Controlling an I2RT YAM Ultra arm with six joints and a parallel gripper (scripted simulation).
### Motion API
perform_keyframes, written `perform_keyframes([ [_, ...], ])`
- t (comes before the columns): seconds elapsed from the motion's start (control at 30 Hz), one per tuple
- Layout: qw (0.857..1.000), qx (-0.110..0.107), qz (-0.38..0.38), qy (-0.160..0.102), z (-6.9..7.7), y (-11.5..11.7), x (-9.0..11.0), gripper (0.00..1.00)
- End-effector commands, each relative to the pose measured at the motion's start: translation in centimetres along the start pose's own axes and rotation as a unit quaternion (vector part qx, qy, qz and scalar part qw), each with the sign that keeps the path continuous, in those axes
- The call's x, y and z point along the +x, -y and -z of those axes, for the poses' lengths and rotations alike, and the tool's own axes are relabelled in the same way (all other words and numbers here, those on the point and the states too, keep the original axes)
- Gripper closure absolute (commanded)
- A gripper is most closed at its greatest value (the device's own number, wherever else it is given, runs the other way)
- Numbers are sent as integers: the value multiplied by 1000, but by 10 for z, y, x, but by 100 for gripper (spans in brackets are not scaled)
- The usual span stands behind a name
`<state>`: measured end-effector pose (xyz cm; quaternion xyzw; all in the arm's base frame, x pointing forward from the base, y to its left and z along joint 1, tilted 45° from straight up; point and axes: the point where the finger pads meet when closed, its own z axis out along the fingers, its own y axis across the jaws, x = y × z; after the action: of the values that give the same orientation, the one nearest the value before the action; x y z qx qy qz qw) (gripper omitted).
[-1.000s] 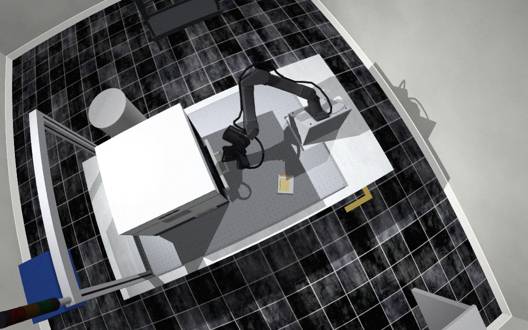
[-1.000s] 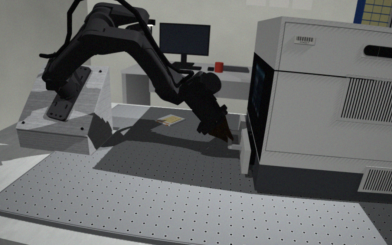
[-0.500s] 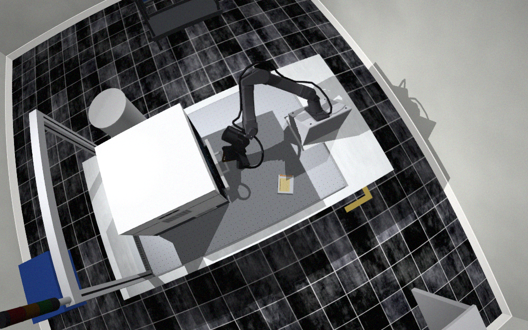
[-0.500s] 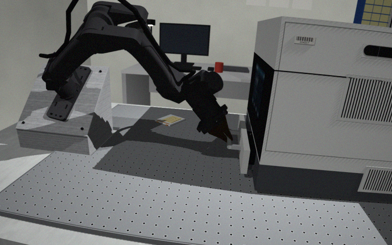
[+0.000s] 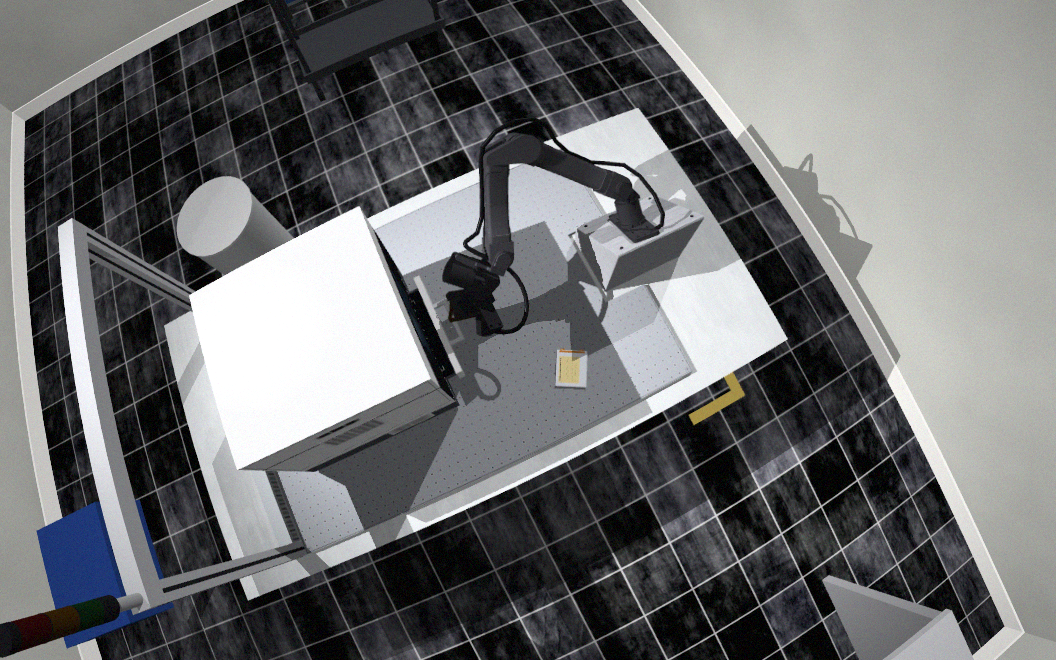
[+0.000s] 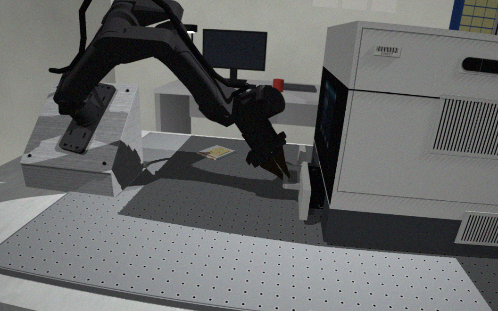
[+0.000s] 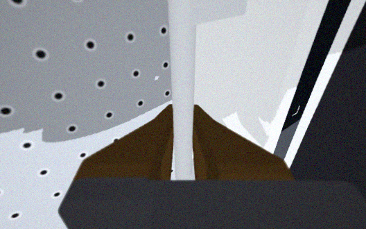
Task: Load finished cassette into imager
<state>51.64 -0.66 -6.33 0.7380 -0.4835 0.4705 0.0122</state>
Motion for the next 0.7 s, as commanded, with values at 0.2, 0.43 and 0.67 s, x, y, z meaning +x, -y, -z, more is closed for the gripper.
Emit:
perform_keyframes([
  [0.2,1000,-17,9,2,18,-13,-5,100],
  [0.43,1000,-17,9,2,23,-21,-5,100],
  [0.67,1000,-19,11,4,27,-28,-6,100],
])
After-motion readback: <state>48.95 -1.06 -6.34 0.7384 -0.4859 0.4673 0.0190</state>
